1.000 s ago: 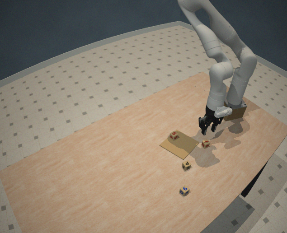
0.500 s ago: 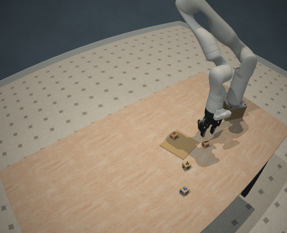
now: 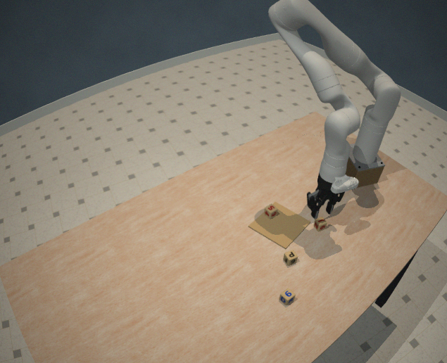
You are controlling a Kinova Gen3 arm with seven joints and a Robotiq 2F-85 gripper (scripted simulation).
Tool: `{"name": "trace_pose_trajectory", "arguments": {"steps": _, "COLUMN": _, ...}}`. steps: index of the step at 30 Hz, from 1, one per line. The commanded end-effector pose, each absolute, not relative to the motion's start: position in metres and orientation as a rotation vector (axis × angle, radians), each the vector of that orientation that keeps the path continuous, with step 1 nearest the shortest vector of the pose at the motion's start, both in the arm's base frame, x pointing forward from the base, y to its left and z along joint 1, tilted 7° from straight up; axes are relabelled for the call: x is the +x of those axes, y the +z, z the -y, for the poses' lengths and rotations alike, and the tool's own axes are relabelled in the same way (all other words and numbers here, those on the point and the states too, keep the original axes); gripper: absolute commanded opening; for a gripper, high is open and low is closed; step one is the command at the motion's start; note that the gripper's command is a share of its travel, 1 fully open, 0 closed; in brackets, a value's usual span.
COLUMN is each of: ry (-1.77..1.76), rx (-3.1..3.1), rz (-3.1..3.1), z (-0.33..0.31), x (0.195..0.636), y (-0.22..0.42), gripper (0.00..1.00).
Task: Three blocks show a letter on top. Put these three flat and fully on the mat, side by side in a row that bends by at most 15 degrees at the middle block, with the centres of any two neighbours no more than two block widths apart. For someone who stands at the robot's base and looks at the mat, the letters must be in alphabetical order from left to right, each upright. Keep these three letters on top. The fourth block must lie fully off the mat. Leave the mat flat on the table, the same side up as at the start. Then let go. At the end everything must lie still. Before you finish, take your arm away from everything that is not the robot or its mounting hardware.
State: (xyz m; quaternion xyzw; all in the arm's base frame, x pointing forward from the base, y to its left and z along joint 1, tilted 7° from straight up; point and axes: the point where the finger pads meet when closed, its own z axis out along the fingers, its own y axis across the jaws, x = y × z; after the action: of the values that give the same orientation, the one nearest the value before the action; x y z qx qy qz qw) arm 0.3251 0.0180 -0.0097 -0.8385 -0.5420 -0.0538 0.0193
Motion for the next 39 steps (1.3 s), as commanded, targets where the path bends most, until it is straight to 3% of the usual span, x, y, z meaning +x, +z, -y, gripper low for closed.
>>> {"name": "trace_pose_trajectory", "arguments": {"steps": 1, "ry": -0.165, "rx": -2.599, "rz": 1.674, "z": -0.0214, "x": 0.3236, "y": -0.0144, "gripper": 0.52}}
{"name": "trace_pose_trajectory", "arguments": {"steps": 39, "ry": -0.166, "rx": -2.602, "rz": 1.669, "z": -0.0220, "x": 0.3249, "y": -0.0240, "gripper": 0.52}}
